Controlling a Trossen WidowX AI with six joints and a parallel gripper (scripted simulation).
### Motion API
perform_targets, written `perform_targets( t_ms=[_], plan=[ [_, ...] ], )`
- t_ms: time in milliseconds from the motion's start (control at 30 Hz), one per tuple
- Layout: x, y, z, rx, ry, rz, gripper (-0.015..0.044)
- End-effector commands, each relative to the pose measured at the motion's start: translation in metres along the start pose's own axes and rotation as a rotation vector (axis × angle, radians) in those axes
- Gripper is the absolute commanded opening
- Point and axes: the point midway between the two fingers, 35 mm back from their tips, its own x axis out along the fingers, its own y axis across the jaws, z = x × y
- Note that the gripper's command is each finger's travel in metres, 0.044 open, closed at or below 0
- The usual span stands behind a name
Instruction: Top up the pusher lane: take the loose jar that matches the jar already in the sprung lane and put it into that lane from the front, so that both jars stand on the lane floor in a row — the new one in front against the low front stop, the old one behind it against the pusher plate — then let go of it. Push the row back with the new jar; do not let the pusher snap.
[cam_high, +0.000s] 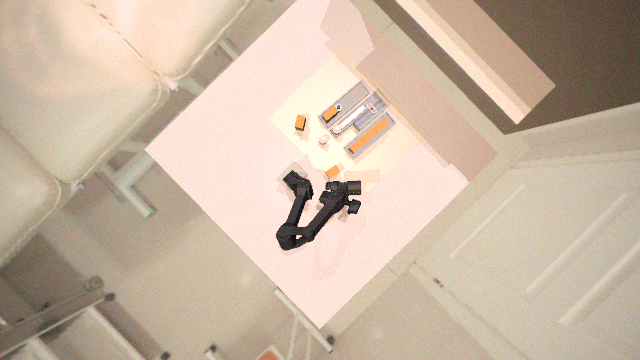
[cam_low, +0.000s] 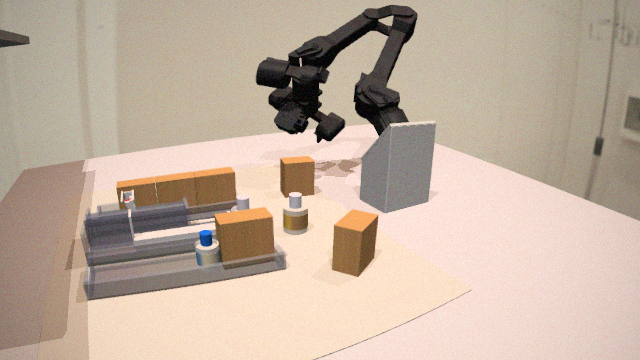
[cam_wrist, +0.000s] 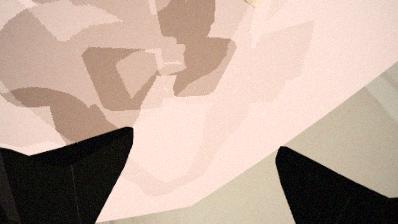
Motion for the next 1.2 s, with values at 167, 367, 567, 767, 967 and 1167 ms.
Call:
perform_targets(
  t_ms=[167, 367, 567, 767, 967, 1167],
  plan=[
    [-0.013, -0.010, 0.034, 0.095, -0.147, 0.016, 0.0440],
    [-0.054, -0.019, 0.099, 0.271, -0.410, 0.124, 0.0440],
    [-0.094, -0.018, 0.136, 0.365, -0.554, 0.208, 0.0440],
    [-0.152, 0.023, 0.180, 0.361, -0.617, 0.376, 0.0440],
    [-0.202, 0.076, 0.199, 0.352, -0.580, 0.499, 0.0440],
    [-0.237, 0.127, 0.200, 0.370, -0.487, 0.547, 0.0440]
  ],
)
